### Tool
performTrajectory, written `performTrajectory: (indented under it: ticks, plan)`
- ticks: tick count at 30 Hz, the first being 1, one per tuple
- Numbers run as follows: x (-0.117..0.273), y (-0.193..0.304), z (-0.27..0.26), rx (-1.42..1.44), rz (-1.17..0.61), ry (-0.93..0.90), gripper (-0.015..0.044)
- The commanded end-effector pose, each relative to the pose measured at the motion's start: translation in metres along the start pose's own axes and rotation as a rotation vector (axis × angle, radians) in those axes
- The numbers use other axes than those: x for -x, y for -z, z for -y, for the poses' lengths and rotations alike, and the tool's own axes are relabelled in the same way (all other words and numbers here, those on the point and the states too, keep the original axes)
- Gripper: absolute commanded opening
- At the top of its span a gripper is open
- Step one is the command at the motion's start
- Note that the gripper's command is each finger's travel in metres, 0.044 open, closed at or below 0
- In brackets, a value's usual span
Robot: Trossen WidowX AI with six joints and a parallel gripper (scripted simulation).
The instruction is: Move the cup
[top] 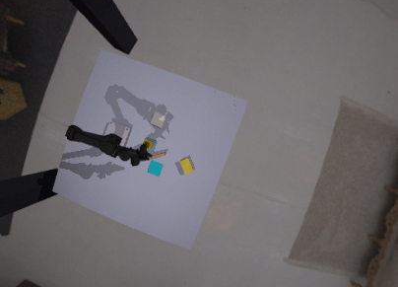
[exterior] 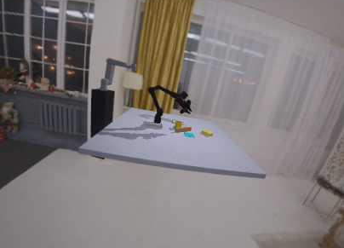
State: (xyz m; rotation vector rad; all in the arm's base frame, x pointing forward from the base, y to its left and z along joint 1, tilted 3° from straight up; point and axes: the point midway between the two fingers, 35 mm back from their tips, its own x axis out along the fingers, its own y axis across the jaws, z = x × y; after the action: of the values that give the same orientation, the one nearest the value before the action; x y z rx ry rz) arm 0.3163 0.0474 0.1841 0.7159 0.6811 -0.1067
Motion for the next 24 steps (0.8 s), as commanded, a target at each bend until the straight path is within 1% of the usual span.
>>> performTrajectory:
  ticks: [1,6,9,10,24]
  plan:
    - [-0.010,0.077,0.032,-0.417,-0.309,0.360,0.0167]
    - [0.004,0.116,0.050,-0.630,-0.384,0.650,0.0167]
    - [0.018,0.135,0.060,-0.738,-0.383,0.841,0.0167]
    - [0.020,0.137,0.061,-0.754,-0.380,0.873,0.0167]
    - [0.021,0.135,0.065,-0.758,-0.378,0.882,0.0167]
